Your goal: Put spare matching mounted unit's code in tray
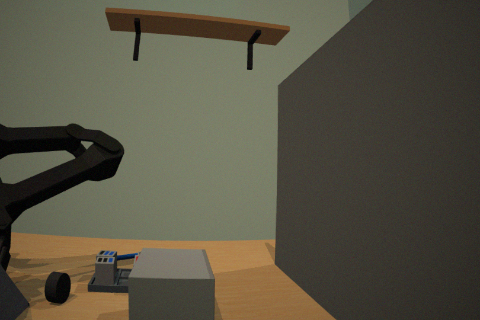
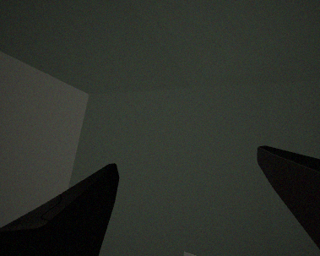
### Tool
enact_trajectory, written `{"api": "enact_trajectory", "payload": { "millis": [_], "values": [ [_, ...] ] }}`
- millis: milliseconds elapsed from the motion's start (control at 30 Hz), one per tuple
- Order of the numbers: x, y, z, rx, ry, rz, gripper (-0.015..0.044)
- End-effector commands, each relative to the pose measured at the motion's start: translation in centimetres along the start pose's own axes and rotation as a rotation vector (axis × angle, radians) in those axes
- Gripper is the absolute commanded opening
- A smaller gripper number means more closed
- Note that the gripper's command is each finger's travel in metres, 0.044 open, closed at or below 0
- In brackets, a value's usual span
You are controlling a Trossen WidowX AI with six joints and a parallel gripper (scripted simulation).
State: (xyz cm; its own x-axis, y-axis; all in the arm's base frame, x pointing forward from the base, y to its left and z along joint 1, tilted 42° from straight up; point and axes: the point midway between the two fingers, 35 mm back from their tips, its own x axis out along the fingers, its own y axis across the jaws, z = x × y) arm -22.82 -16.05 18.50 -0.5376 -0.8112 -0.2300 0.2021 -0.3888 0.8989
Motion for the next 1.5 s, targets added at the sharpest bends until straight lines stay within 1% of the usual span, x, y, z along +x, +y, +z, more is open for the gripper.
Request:
{"api": "enact_trajectory", "payload": {
  "millis": [0,33,200,333,500,600,733,833,967,1100,1300,1467],
  "values": [
    [0.0,0.0,0.0,0.0,0.0,0.0,0.0426],
    [0.0,0.0,0.0,0.0,0.0,0.0,0.044],
    [0.1,0.0,-0.1,-0.002,0.003,0.0,0.044],
    [1.6,1.0,-1.5,-0.056,0.085,-0.003,0.044],
    [4.5,3.2,-6.2,-0.181,0.322,-0.006,0.044],
    [5.7,4.6,-10.1,-0.268,0.499,0.001,0.044],
    [6.4,6.4,-15.9,-0.4,0.736,0.023,0.044],
    [6.1,7.6,-20.6,-0.507,0.914,0.049,0.044],
    [4.5,8.6,-26.9,-0.657,1.153,0.091,0.044],
    [1.6,9.1,-33.0,-0.816,1.389,0.148,0.044],
    [-5.1,8.3,-40.7,-1.106,1.733,0.252,0.044],
    [-10.5,7.5,-44.6,-1.285,1.957,0.349,0.044]
  ]
}}
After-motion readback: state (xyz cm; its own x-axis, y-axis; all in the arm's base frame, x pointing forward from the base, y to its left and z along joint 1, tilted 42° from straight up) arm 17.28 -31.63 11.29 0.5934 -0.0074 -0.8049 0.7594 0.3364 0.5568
